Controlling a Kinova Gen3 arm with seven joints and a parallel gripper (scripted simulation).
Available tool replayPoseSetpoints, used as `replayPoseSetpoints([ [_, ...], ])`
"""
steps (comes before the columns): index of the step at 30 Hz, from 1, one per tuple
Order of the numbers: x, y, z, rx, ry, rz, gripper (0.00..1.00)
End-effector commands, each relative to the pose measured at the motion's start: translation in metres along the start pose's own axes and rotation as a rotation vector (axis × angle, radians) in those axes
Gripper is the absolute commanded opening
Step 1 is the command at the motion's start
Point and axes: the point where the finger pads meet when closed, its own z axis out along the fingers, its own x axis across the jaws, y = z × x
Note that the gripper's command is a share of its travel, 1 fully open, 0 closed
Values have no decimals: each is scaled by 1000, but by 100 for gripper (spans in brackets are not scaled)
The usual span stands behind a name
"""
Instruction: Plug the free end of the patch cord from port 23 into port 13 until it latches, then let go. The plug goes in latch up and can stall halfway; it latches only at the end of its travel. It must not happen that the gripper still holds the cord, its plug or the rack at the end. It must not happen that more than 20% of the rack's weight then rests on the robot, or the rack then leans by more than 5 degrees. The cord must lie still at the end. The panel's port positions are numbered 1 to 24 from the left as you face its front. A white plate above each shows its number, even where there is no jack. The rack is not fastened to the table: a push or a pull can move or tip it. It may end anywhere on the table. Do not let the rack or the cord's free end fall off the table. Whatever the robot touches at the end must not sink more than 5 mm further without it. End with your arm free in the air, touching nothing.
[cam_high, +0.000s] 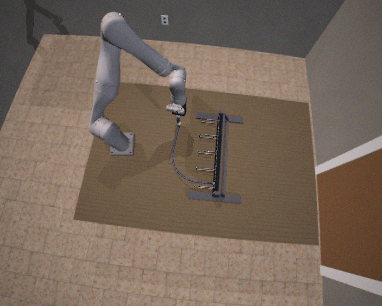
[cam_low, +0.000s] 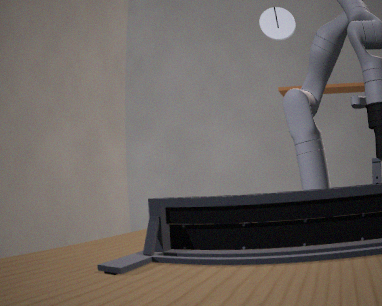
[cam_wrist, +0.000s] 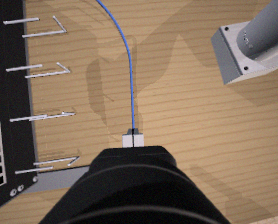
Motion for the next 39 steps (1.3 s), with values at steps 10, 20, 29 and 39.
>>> replayPoseSetpoints([
  [10, -6, 0, -5, -6, -38, 88, 0],
  [20, -27, 0, -23, -51, -166, 386, 0],
  [29, -52, 1, -52, -153, -305, 719, 0],
  [39, -86, 3, -108, -385, -459, 1162, 0],
])
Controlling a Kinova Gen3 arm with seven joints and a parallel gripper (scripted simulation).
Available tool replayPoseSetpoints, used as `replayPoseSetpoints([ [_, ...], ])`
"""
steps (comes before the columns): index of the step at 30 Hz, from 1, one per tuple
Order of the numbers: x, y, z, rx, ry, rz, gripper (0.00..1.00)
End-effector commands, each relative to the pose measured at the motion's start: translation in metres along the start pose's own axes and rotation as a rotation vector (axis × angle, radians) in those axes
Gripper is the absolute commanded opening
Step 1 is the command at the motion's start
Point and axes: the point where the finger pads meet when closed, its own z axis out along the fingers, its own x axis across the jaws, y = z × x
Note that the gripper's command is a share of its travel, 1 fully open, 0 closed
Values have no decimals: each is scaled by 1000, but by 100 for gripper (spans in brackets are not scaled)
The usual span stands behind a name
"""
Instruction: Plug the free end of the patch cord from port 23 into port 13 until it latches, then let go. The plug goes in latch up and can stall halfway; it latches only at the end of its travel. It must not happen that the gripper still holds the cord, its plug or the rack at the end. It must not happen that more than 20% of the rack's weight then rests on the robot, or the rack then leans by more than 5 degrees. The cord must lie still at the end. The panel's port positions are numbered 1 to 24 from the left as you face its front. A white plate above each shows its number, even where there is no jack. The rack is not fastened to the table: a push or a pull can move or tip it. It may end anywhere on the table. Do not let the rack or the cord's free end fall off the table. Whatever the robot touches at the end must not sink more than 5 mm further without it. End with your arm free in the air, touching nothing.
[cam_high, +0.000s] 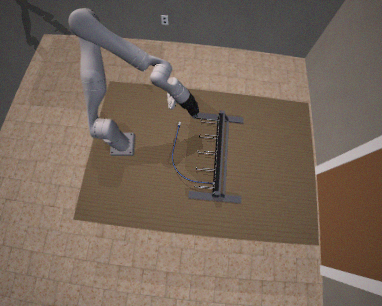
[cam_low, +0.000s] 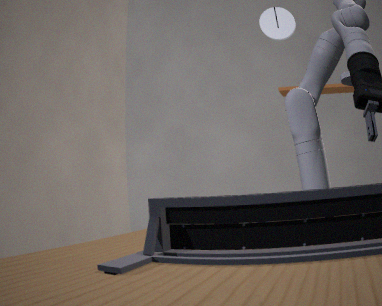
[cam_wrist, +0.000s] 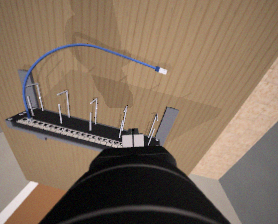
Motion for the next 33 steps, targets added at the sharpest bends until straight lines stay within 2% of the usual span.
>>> replayPoseSetpoints([
  [1, 9, 9, -13, -50, 2, 50, 0],
  [4, 4, 21, -21, -96, -6, 148, 0],
  [6, 4, 21, -21, -96, -6, 148, 0],
  [13, -2, 35, -34, -156, -11, 275, 0],
  [33, -3, 38, -32, -164, -10, 293, 0],
])
